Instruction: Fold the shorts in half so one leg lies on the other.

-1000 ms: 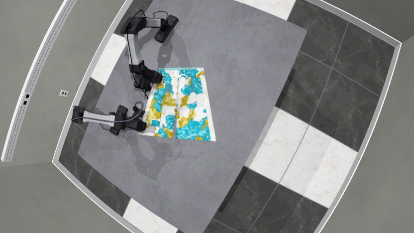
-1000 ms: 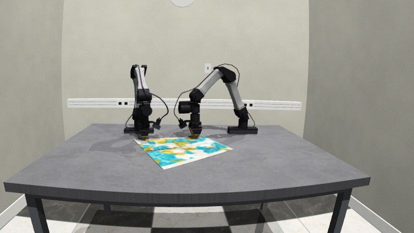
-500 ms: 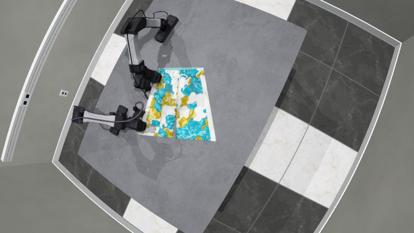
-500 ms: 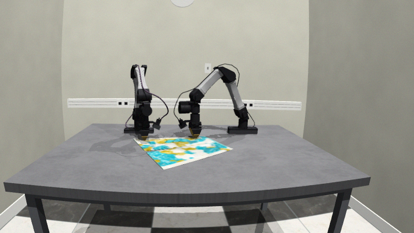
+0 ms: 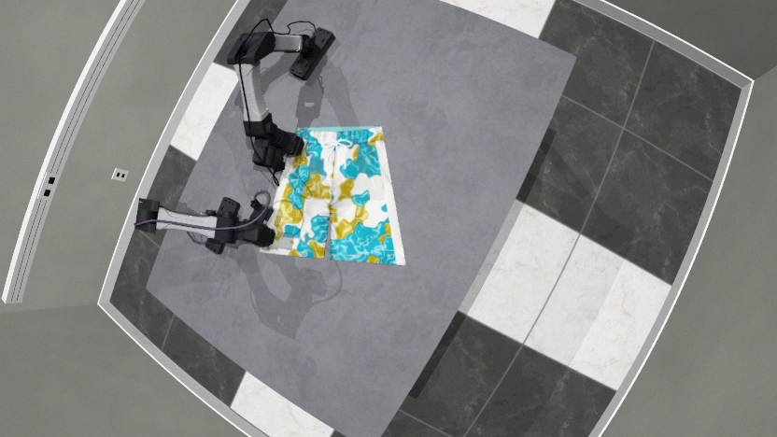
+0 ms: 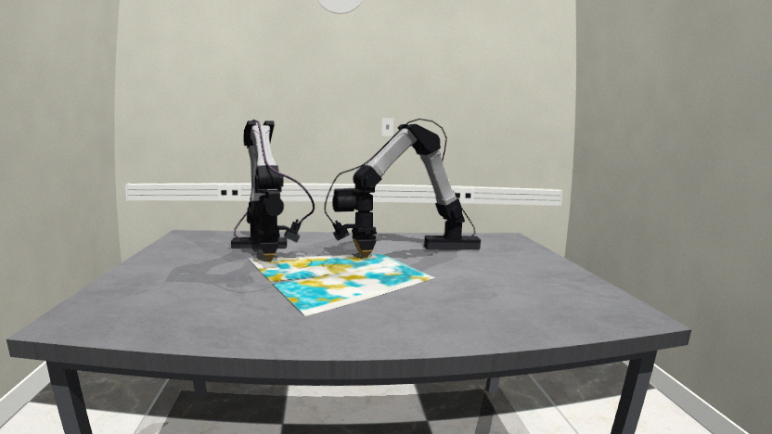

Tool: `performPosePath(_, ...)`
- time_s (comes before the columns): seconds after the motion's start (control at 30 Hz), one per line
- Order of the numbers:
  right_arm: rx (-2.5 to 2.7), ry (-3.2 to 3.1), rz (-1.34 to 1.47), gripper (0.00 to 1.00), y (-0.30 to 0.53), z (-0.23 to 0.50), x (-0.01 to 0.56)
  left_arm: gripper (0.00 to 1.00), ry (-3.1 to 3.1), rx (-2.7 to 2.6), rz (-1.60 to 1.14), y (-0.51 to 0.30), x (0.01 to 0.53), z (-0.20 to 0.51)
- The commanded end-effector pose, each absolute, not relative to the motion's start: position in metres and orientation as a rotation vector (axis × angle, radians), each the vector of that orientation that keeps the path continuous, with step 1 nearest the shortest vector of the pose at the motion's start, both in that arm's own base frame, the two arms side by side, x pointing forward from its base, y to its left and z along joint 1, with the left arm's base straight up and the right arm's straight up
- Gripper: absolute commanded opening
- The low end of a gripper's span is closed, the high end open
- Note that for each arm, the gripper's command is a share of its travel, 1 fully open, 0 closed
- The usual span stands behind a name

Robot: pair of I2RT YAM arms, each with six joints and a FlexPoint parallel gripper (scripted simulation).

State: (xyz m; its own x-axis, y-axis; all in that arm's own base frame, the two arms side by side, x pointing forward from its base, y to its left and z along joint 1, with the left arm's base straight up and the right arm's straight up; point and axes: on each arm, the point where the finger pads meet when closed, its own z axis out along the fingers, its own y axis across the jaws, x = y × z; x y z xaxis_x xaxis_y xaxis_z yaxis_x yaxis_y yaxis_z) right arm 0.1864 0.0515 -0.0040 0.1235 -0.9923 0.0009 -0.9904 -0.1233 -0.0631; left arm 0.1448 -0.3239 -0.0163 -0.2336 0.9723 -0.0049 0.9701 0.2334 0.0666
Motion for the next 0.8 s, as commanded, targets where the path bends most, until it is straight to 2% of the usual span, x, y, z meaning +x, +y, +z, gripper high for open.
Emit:
performPosePath(0.0, -2.310, 2.051, -0.092, 0.37, 0.0490, -0.0108, 0.1928, 0.37, 2.440, 1.901, 0.116, -0.3182, 0.1528, -0.0273)
performPosePath(0.1, -2.285, 1.998, -0.161, 0.37, 0.0513, -0.0144, 0.2022, 0.37, 2.401, 1.853, 0.228, -0.3174, 0.1600, -0.0282)
performPosePath(0.57, -2.303, 2.035, -0.116, 0.37, 0.0482, -0.0164, 0.1961, 0.37, 2.425, 1.890, 0.167, -0.3144, 0.1598, -0.0307)
performPosePath(0.6, -2.303, 2.035, -0.116, 0.26, 0.0482, -0.0164, 0.1962, 0.26, 2.425, 1.890, 0.167, -0.3144, 0.1596, -0.0307)
performPosePath(0.77, -2.303, 2.035, -0.116, 0.26, 0.0482, -0.0164, 0.1961, 0.26, 2.428, 1.887, 0.167, -0.3143, 0.1598, -0.0307)
